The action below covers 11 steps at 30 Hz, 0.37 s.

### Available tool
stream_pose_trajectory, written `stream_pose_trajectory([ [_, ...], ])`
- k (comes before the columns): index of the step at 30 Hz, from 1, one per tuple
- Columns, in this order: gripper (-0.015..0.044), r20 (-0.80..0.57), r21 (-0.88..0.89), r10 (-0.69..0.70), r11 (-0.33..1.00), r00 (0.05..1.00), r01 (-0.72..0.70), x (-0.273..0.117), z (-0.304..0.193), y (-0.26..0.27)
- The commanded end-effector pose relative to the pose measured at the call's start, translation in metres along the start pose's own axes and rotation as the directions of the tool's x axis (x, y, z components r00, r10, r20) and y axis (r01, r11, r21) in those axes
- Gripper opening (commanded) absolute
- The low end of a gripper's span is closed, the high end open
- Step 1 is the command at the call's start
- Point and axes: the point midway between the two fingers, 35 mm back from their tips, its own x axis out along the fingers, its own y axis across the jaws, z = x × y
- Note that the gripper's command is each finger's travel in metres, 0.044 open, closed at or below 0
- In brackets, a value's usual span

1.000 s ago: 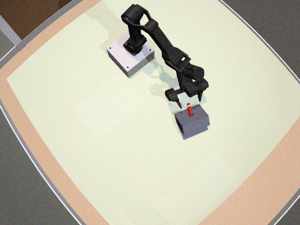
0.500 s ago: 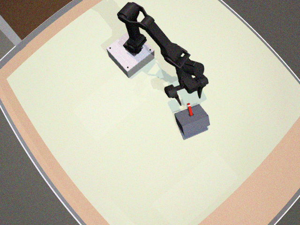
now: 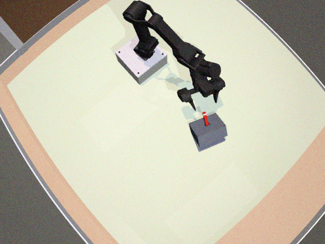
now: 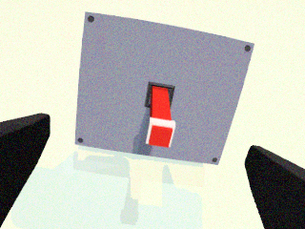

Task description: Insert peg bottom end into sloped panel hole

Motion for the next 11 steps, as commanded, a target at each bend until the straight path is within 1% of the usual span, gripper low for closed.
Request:
stream_pose_trajectory([
  [1,0.044,0.001,0.002,-0.003,1.0,1.0,0.003,-0.005,0.0,0.0],
  [11,0.044,0.0,0.002,-0.002,1.0,1.0,0.002,-0.016,0.0,0.0],
])
